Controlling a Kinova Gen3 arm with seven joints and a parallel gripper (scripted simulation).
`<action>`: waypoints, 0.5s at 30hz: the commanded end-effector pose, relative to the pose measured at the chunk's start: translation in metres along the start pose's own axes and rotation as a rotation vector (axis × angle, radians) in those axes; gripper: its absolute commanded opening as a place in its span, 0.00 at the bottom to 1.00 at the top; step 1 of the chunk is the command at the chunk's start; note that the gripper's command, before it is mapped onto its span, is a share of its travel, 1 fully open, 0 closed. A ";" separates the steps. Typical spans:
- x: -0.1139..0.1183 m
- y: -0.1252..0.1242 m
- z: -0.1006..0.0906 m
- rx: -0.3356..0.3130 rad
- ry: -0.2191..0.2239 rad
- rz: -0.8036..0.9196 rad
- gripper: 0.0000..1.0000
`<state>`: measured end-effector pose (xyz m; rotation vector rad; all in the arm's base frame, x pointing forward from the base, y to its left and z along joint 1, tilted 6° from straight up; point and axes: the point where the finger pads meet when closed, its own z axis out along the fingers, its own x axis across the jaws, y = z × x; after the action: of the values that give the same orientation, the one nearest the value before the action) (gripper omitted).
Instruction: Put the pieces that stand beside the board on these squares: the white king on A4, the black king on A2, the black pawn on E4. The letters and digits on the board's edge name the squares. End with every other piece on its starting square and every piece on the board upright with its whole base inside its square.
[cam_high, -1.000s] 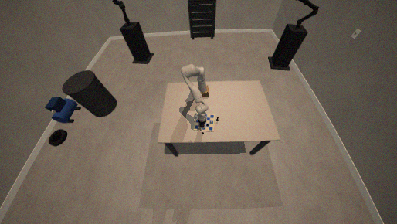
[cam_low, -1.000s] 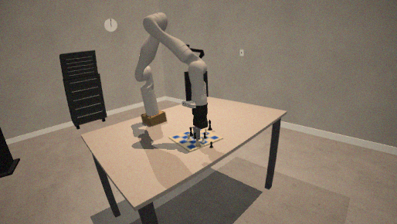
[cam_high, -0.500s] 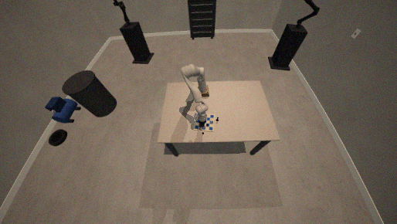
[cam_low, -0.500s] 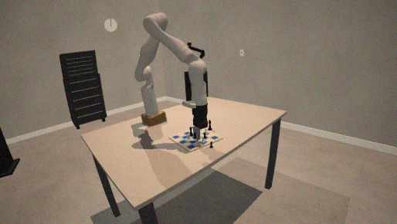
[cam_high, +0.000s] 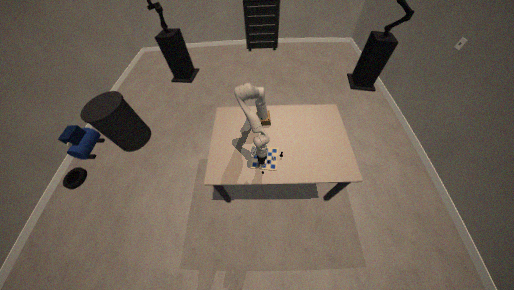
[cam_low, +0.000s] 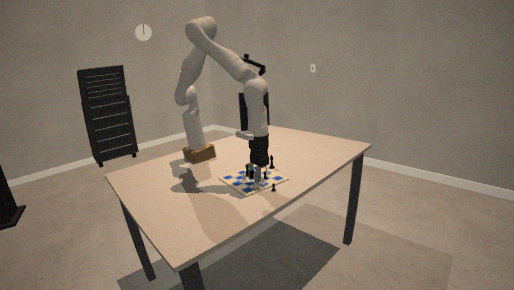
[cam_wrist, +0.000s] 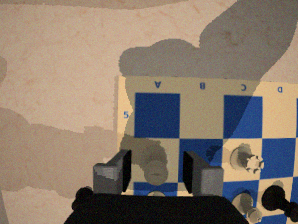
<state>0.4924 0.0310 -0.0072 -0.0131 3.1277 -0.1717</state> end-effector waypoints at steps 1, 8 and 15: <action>-0.002 -0.001 0.001 0.001 -0.006 0.001 0.79; -0.005 -0.001 -0.011 0.000 -0.014 0.002 0.79; -0.005 -0.001 -0.032 0.000 -0.014 0.003 0.79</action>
<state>0.4944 0.0308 0.0093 -0.0103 3.1200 -0.1797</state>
